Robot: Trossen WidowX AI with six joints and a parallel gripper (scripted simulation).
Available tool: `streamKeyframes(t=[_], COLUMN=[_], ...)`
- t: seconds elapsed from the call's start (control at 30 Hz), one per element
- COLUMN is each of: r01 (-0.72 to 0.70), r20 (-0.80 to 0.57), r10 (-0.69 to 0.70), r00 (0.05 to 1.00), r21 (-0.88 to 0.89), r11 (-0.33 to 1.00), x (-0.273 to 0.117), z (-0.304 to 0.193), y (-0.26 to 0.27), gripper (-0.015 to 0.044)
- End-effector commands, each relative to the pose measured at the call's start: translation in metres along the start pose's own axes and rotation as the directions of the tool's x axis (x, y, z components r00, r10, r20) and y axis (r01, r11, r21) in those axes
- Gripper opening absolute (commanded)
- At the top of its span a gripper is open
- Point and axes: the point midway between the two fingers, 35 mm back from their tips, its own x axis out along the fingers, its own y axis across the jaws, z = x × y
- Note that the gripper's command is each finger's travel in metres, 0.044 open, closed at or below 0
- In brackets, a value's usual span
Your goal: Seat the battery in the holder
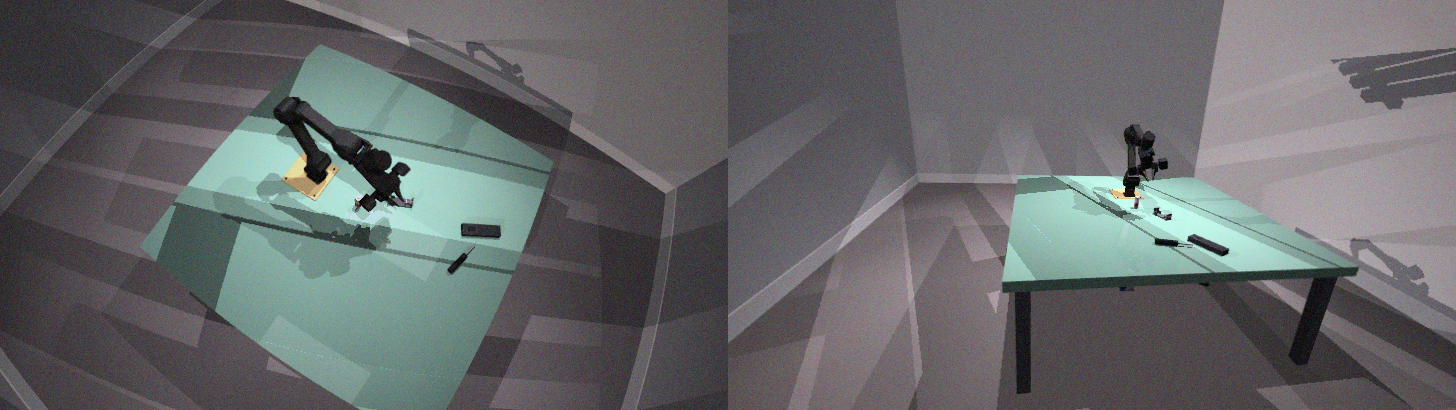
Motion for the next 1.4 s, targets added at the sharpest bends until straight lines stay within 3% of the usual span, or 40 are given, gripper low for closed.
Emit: streamKeyframes(t=[0.0, 0.17, 0.73, 1.13, 1.37], r01=[0.401, 0.54, 0.54, 0.54, 0.54], r20=[-0.615, -0.747, -0.747, -0.747, -0.747], r10=[-0.208, -0.271, -0.271, -0.271, -0.271], r00=[0.761, 0.607, 0.607, 0.607, 0.607], r21=[0.193, 0.138, 0.138, 0.138, 0.137], r11=[0.895, 0.83, 0.83, 0.83, 0.83], x=[-0.018, -0.042, -0.041, 0.004, 0.005], z=[-0.085, -0.106, -0.107, -0.163, -0.166], y=[-0.009, -0.015, -0.015, -0.035, -0.039], gripper=[0.0, 0.0, 0.0, 0.0, 0.0])
